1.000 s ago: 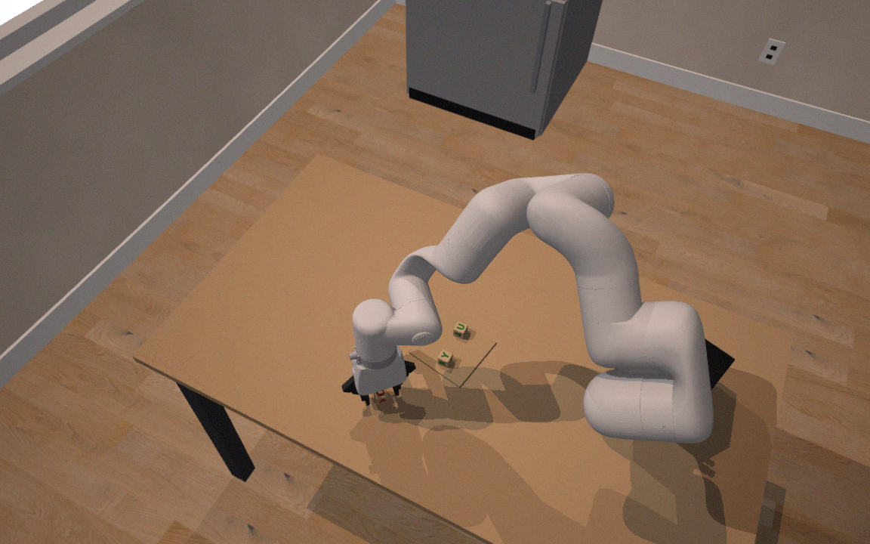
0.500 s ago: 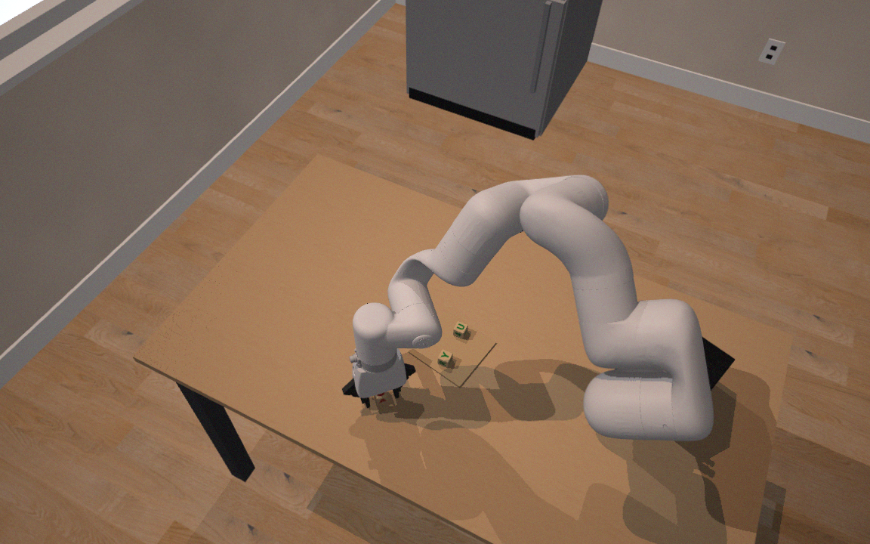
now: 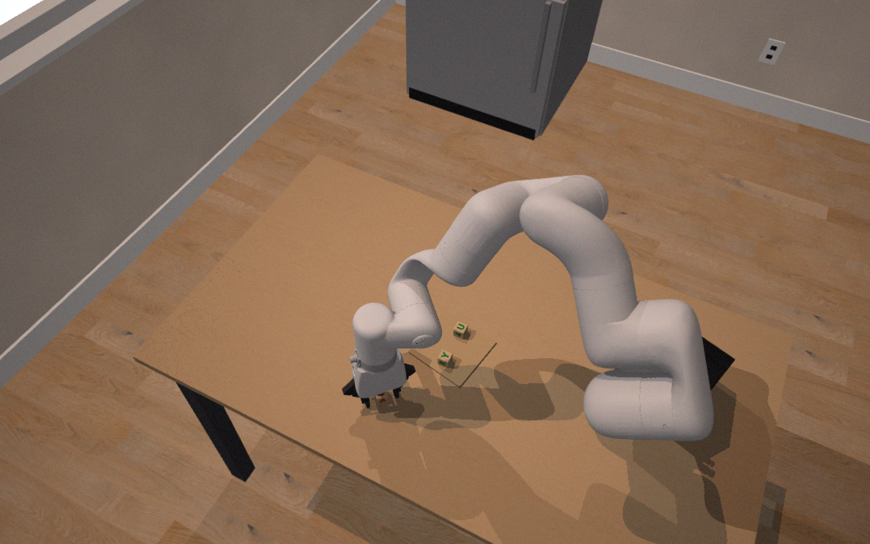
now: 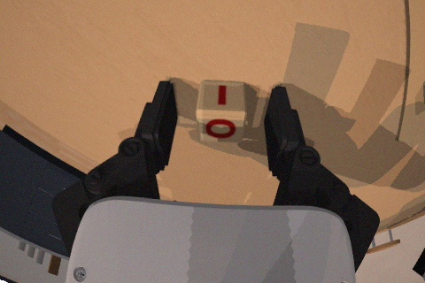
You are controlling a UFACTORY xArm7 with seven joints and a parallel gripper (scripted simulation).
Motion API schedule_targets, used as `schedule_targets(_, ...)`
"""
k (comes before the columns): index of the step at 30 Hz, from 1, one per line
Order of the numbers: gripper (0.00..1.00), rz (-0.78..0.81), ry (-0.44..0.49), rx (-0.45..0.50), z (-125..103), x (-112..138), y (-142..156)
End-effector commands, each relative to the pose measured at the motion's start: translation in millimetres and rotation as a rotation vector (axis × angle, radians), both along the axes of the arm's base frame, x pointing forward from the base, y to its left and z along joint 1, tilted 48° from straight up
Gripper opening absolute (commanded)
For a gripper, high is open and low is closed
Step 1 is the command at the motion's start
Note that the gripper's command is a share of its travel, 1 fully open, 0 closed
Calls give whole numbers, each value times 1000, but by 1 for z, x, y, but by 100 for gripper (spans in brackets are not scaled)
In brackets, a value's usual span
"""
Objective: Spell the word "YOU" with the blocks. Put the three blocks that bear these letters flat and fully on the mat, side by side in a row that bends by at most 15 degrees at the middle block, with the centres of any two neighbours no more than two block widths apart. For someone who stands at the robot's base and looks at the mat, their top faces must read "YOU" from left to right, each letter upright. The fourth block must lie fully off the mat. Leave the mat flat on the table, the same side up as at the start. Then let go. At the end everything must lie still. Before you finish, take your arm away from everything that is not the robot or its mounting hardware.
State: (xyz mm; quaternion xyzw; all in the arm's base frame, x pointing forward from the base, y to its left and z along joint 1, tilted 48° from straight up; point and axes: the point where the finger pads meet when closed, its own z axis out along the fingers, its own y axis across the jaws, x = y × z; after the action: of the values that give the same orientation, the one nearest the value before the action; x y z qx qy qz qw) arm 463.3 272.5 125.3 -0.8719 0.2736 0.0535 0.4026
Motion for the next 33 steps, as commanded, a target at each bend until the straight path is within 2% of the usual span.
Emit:
schedule_targets(1, 63, -2, -2, 0, 1, 1, -1)
schedule_targets(16, 63, -2, -2, 0, 1, 1, -1)
schedule_targets(17, 42, -2, -2, 0, 1, 1, -1)
schedule_targets(33, 42, -2, -2, 0, 1, 1, -1)
